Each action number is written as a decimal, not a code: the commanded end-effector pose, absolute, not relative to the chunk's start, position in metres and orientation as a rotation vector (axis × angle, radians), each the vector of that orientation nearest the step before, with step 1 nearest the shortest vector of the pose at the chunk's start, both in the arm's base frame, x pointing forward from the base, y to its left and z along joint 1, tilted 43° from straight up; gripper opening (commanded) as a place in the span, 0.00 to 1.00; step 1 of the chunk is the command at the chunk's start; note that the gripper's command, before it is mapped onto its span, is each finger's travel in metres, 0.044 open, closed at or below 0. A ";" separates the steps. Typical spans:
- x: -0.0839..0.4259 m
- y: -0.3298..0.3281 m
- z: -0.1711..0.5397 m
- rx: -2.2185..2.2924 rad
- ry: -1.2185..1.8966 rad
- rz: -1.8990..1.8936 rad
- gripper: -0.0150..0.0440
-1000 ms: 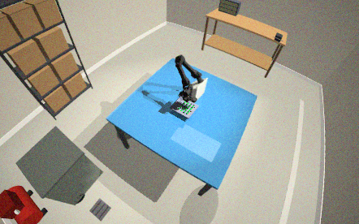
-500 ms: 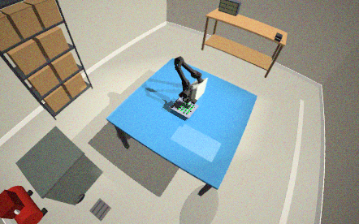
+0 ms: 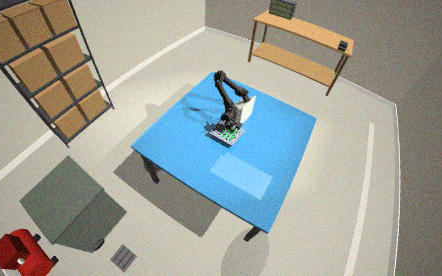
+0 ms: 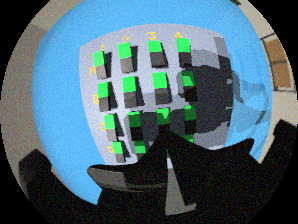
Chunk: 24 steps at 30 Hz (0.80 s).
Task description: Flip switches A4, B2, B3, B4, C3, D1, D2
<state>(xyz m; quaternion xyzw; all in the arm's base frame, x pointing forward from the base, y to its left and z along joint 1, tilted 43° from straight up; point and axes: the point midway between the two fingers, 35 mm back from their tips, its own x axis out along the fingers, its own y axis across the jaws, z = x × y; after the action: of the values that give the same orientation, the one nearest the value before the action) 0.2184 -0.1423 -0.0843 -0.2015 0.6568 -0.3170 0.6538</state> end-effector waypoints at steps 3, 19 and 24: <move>0.218 -0.143 -0.084 -0.464 1.491 -0.719 0.25; 0.218 -0.144 -0.085 -0.464 1.491 -0.719 0.25; 0.218 -0.144 -0.086 -0.464 1.491 -0.719 0.25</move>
<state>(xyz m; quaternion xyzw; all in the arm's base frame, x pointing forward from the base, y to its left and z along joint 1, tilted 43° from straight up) 0.2182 -0.1438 -0.0857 -0.2018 0.6568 -0.3171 0.6538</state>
